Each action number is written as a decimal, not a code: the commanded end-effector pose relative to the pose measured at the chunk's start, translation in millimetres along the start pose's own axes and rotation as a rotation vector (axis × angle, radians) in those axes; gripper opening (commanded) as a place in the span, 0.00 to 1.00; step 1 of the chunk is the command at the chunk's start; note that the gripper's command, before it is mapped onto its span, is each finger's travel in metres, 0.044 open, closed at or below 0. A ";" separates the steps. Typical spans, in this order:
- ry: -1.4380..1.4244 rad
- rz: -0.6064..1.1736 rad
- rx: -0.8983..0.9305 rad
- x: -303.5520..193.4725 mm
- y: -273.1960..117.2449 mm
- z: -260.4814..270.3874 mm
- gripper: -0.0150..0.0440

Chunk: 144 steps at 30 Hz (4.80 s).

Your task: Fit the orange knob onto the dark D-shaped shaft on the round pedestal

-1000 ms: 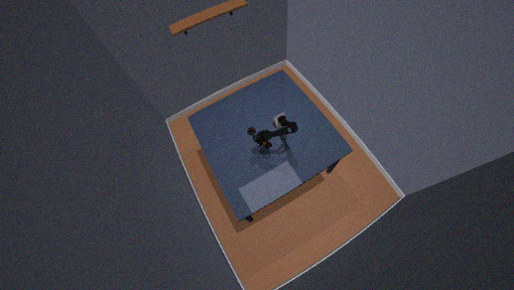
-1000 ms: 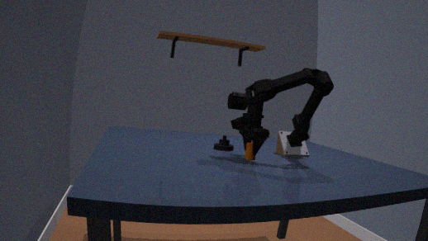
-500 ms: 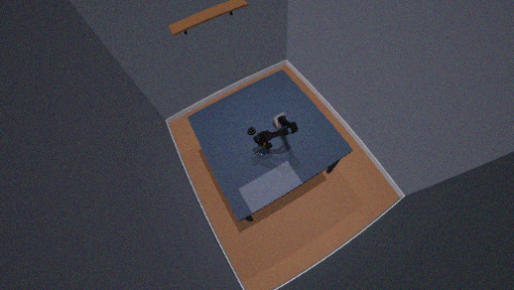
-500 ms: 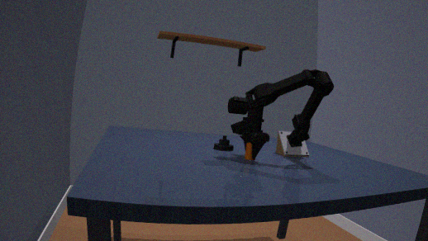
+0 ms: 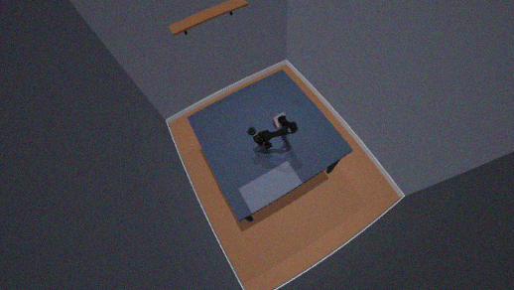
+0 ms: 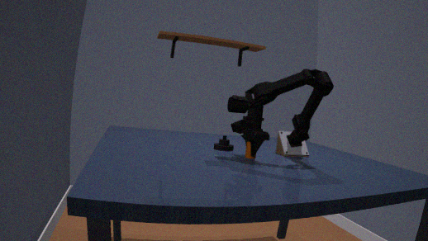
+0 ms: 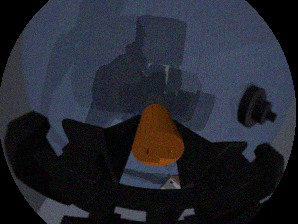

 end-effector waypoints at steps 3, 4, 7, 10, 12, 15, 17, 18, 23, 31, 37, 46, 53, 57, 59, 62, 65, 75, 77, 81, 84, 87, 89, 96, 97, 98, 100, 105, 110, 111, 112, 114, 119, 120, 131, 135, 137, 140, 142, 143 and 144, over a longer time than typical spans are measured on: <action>0.016 -0.015 -0.007 7.2 -29.2 -1.9 0.25; 0.019 -0.016 -0.008 7.8 -34.8 -2.2 0.25; 0.029 -0.019 -0.009 8.9 -51.6 -2.9 0.25; 0.039 -0.021 -0.009 8.8 -68.6 -3.3 0.25; 0.046 -0.022 -0.009 8.1 -80.0 -3.4 0.25; 0.055 -0.024 -0.006 6.1 -97.1 -3.3 0.25; 0.064 -0.025 -0.003 4.1 -108.5 -3.1 0.25; 0.068 -0.026 -0.002 2.9 -114.2 -2.9 0.25; 0.076 -0.028 0.006 -1.7 -133.6 -1.6 0.25; 0.096 -0.022 -0.002 3.5 -131.7 -12.4 0.25; 0.098 -0.019 -0.006 12.3 -129.2 -26.4 0.25; 0.082 -0.018 -0.009 27.1 -124.5 -50.1 0.25; 0.069 -0.017 -0.010 37.3 -120.3 -69.3 0.25; 0.062 -0.017 -0.011 42.6 -117.5 -80.6 0.25; 0.058 -0.017 -0.011 45.1 -116.1 -86.4 0.25; 0.053 -0.016 -0.011 48.6 -113.9 -95.0 0.25; 0.047 -0.016 -0.012 51.9 -111.5 -103.8 0.25; 0.029 -0.014 -0.012 61.3 -102.8 -133.6 0.25; 0.025 -0.013 -0.012 62.8 -100.9 -139.6 0.25; 0.018 -0.012 -0.011 65.6 -96.9 -151.7 0.25; 0.012 -0.012 -0.011 67.4 -93.7 -160.9 0.25; 0.006 -0.011 -0.010 68.9 -90.5 -170.0 0.25; 0.003 -0.011 -0.010 69.8 -88.3 -176.1 0.25; -0.008 -0.010 -0.009 71.7 -81.8 -192.9 0.25; -0.008 -0.010 -0.009 71.7 -81.8 -192.9 0.25; -0.008 -0.010 -0.009 71.8 -81.3 -193.0 0.25; -0.008 -0.010 -0.009 71.9 -78.9 -193.0 0.25; -0.008 -0.010 -0.008 72.2 -66.5 -193.0 0.25; -0.008 -0.010 -0.008 72.0 -55.9 -193.0 0.25; -0.008 -0.010 -0.008 72.0 -56.1 -193.0 0.25; -0.008 -0.010 -0.008 72.0 -56.2 -193.0 0.25; -0.010 -0.010 -0.008 72.2 -58.8 -192.8 0.25; -0.011 -0.010 -0.008 73.2 -58.5 -193.8 0.25; -0.011 -0.010 -0.008 73.0 -57.7 -193.7 0.25; -0.011 -0.010 -0.008 72.8 -56.5 -192.7 0.25; -0.011 -0.010 -0.008 72.7 -56.0 -192.7 0.25; -0.011 -0.010 -0.008 72.7 -56.0 -192.7 0.25; -0.011 -0.010 -0.008 72.6 -59.4 -192.2 0.25; -0.011 -0.010 -0.008 72.7 -60.6 -191.8 0.25; -0.011 -0.010 -0.008 72.6 -61.0 -191.7 0.25; -0.020 -0.010 -0.008 72.7 -61.0 -191.7 0.25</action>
Point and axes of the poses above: the point midway between the two fingers, 35 mm back from their tips, its own y axis out along the fingers, its own z axis across the jaws, x = y × z, the point moved 2 cm from there along -y, back along the fingers, and after that the axes turned 6 degrees about y, right-handed, at the moved point
